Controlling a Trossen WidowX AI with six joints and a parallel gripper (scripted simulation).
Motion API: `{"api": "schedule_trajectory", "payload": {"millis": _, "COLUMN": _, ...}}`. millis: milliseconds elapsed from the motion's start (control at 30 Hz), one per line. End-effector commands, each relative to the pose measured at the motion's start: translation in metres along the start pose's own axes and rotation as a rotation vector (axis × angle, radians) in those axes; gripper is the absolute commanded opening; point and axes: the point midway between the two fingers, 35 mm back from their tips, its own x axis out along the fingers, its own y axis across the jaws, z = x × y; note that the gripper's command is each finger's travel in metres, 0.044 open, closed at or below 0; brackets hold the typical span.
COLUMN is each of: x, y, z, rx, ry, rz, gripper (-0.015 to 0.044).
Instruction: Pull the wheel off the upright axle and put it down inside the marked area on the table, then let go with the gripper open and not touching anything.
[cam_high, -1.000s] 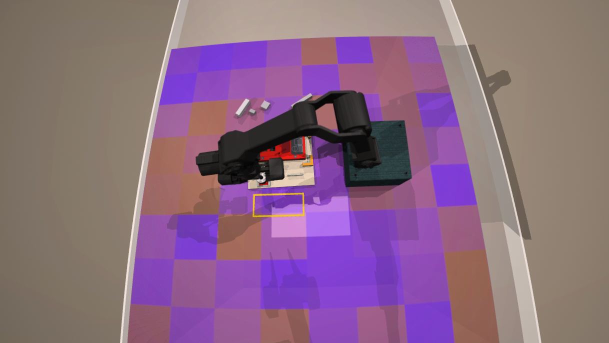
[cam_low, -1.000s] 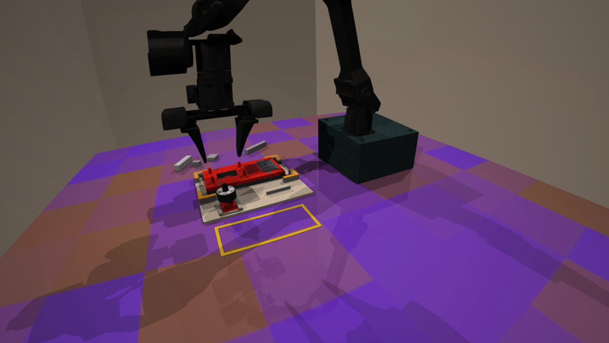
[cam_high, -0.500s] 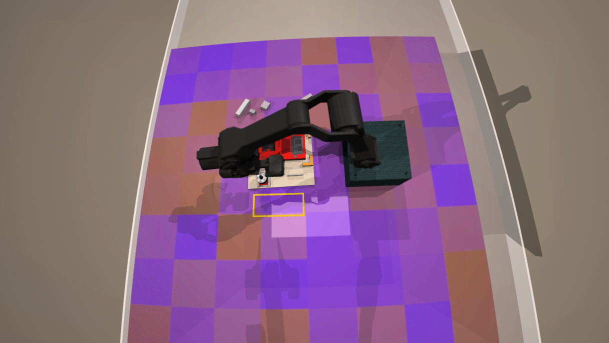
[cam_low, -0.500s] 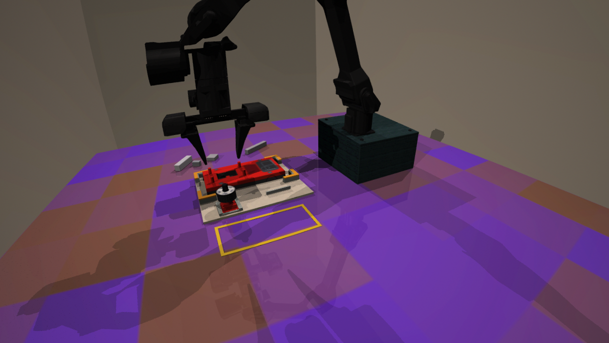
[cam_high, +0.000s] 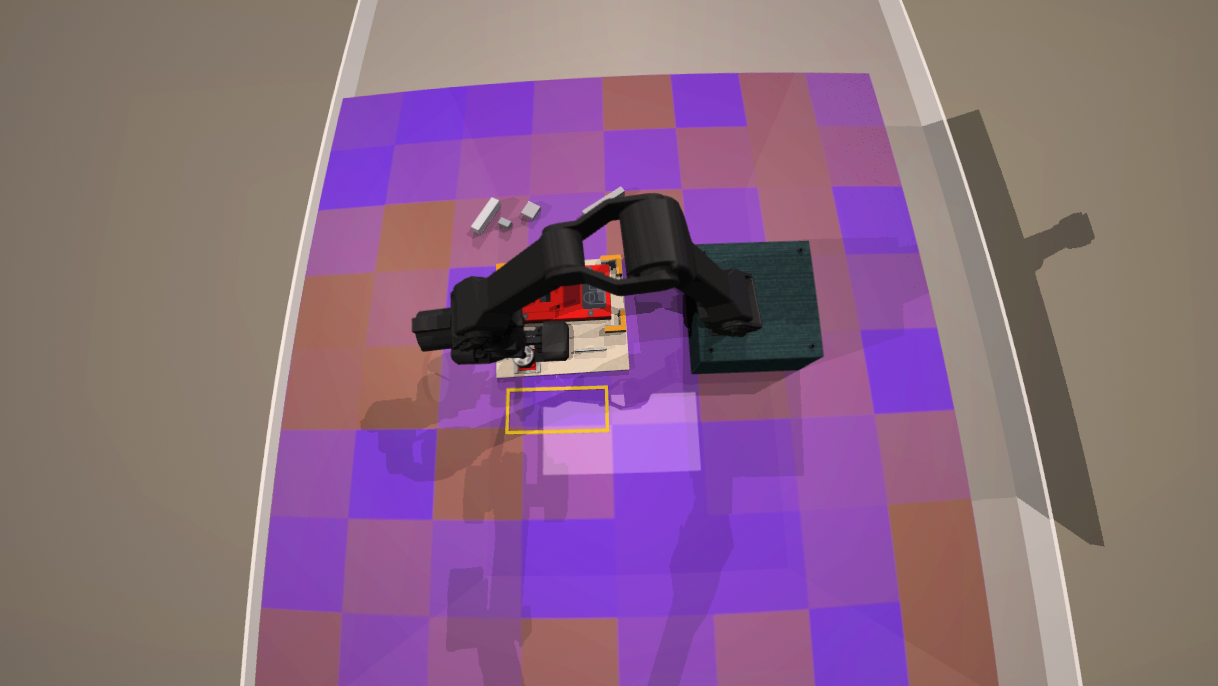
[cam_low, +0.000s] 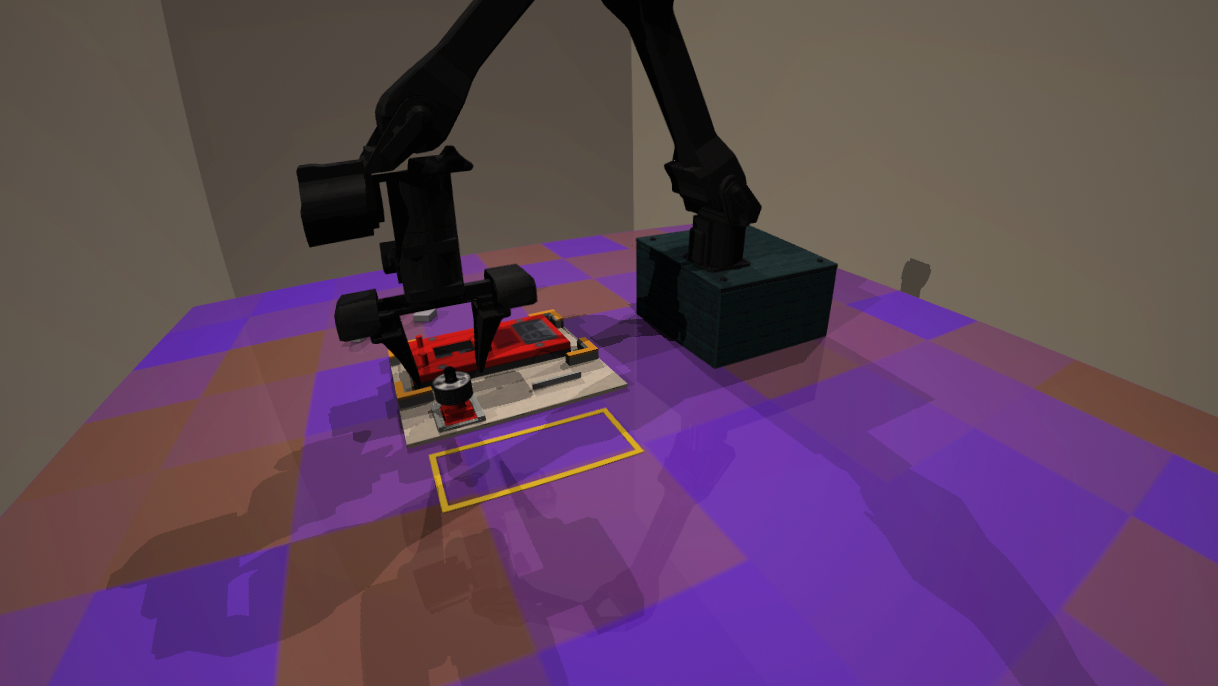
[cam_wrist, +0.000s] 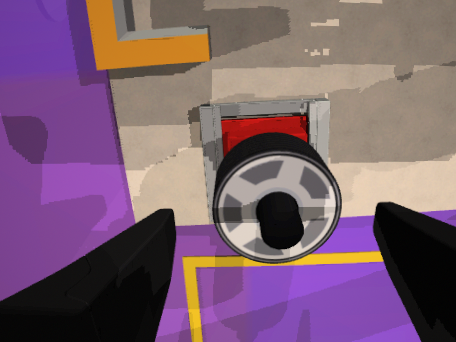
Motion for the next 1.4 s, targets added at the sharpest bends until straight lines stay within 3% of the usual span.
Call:
{"api": "schedule_trajectory", "payload": {"millis": 0, "x": 0.0165, "y": -0.0016, "z": 0.001, "rx": 0.005, "ry": -0.004, "rz": -0.007, "gripper": 0.03}}
{"api": "schedule_trajectory", "payload": {"millis": 300, "x": 0.0165, "y": -0.0016, "z": 0.001, "rx": 0.005, "ry": -0.004, "rz": -0.007, "gripper": 0.03}}
{"api": "schedule_trajectory", "payload": {"millis": 433, "x": 0.0129, "y": -0.0004, "z": 0.0003, "rx": 0.0, "ry": 0.0, "rz": 0.0, "gripper": 0.0195}}
{"api": "schedule_trajectory", "payload": {"millis": 700, "x": 0.0129, "y": -0.0004, "z": 0.0003, "rx": 0.0, "ry": 0.0, "rz": 0.0, "gripper": 0.0142}}
{"api": "schedule_trajectory", "payload": {"millis": 900, "x": 0.0118, "y": -0.0003, "z": 0.0003, "rx": 0.0, "ry": 0.0, "rz": 0.0, "gripper": 0.0}}
{"api": "schedule_trajectory", "payload": {"millis": 1367, "x": 0.0072, "y": 0.0, "z": 0.0003, "rx": 0.001, "ry": -0.001, "rz": -0.001, "gripper": 0.0}}
